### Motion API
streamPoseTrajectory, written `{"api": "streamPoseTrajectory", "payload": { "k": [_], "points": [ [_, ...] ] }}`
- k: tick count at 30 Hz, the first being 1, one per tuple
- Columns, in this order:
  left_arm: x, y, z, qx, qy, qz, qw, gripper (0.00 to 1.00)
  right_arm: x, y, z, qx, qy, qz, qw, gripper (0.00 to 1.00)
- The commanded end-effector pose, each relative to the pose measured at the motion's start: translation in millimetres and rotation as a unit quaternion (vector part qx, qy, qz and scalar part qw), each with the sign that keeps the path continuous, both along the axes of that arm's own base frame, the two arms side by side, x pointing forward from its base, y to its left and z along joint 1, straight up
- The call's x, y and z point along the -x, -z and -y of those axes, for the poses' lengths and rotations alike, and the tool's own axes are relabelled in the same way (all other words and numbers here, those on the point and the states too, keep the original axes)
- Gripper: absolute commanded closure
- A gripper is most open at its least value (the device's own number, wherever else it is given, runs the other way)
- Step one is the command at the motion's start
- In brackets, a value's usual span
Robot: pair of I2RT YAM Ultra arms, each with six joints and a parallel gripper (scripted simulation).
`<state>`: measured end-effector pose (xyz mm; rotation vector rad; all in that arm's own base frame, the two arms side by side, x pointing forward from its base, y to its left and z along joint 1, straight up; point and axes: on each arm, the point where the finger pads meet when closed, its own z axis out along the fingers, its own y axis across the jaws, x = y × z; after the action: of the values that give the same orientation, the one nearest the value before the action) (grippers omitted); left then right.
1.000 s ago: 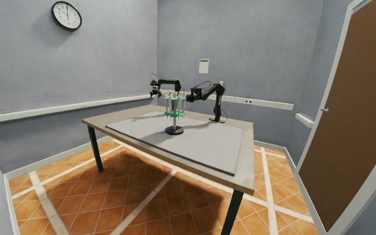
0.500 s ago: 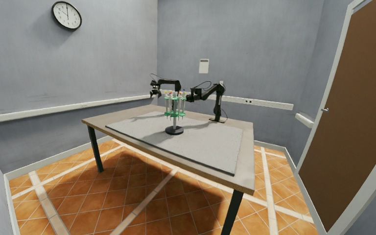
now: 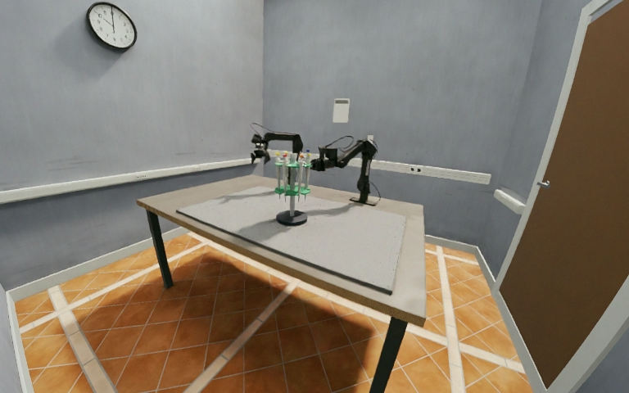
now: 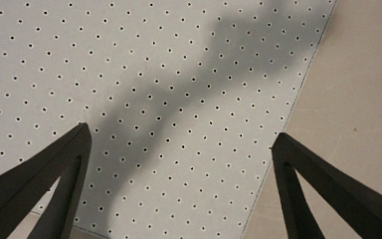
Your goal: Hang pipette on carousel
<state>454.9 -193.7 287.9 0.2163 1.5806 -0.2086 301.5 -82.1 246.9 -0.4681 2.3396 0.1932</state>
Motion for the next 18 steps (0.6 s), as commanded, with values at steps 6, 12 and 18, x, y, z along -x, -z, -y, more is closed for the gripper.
{"api": "streamPoseTrajectory", "payload": {
  "k": [6, 12, 18],
  "points": [
    [4.6, -33.4, -2.6, 0.014, 0.002, 0.036, 0.999, 0.88, -3.6, -6.0, 3.2, 0.0, -0.001, 0.015, 1.0, 0.0],
    [4.6, -33.4, -2.6, 0.014, 0.002, 0.036, 0.999, 0.88, -3.6, -6.0, 3.2, 0.0, -0.001, 0.015, 1.0, 0.0],
    [4.6, -33.4, -2.6, 0.014, 0.002, 0.036, 0.999, 0.88, -3.6, -6.0, 3.2, 0.0, -0.001, 0.015, 1.0, 0.0]
  ]
}}
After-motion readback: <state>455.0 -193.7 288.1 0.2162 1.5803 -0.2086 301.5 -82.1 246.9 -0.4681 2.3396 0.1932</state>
